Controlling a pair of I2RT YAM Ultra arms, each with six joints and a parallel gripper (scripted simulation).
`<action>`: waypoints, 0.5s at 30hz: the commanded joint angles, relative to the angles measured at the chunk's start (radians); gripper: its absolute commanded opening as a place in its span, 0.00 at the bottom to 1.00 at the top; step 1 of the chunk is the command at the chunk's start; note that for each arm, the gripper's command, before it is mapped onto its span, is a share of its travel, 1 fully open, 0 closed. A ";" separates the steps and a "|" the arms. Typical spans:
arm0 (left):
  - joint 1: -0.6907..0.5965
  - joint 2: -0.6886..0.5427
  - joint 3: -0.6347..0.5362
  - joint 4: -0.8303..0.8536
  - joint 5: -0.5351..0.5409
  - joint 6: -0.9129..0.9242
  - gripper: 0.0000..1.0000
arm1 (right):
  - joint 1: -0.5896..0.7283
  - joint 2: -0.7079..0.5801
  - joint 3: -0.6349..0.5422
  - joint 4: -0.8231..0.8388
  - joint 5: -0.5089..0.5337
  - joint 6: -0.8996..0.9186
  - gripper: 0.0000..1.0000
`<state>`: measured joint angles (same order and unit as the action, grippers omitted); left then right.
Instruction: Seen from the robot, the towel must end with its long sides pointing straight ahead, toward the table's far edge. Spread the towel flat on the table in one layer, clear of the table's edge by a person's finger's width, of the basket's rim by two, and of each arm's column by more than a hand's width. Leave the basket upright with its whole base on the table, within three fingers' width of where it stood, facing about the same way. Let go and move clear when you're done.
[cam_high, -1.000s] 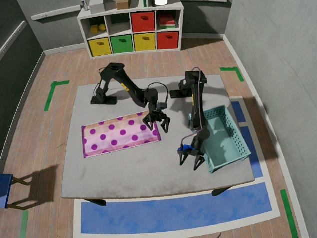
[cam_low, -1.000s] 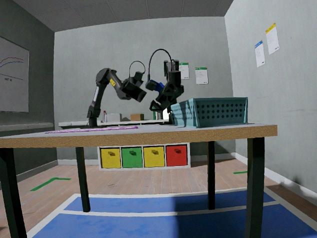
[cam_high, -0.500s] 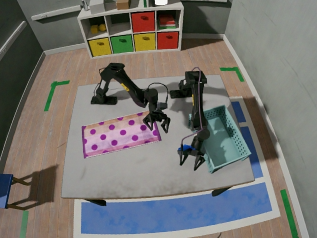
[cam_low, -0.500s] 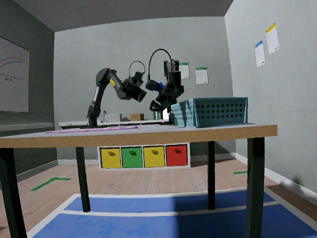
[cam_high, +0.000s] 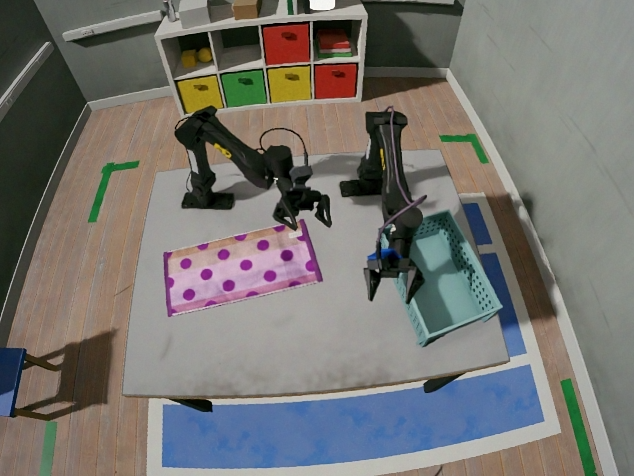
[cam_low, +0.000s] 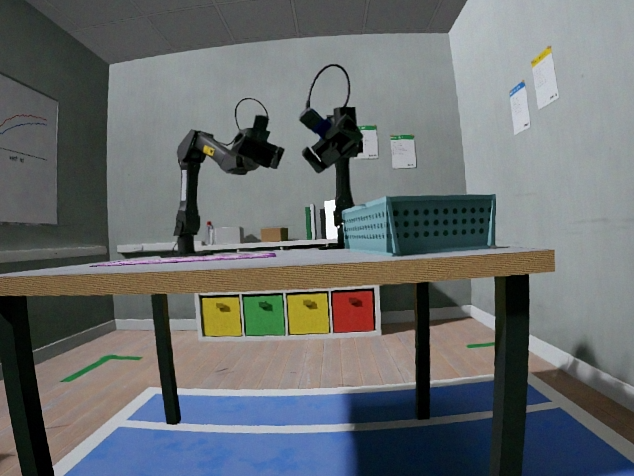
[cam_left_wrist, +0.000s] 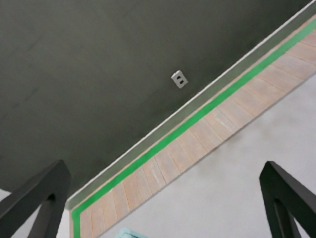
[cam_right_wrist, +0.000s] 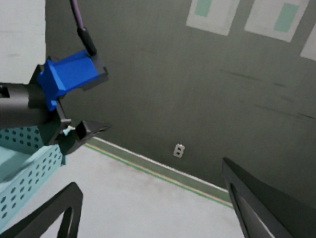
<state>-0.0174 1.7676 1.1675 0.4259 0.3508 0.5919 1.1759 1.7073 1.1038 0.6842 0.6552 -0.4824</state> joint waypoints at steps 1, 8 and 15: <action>-0.015 -0.135 -0.073 -0.044 -0.102 -0.180 1.00 | -0.010 -0.152 -0.063 -0.125 -0.176 0.141 1.00; -0.010 -0.382 -0.134 -0.155 -0.186 -0.319 1.00 | 0.009 -0.381 -0.099 -0.315 -0.314 0.256 1.00; -0.011 -0.675 -0.222 -0.259 -0.307 -0.530 1.00 | 0.002 -0.637 -0.153 -0.522 -0.529 0.428 1.00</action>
<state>-0.0189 1.1984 0.9981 0.2424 0.1326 0.2142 1.1778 1.1721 0.9913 0.2977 0.2695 -0.1734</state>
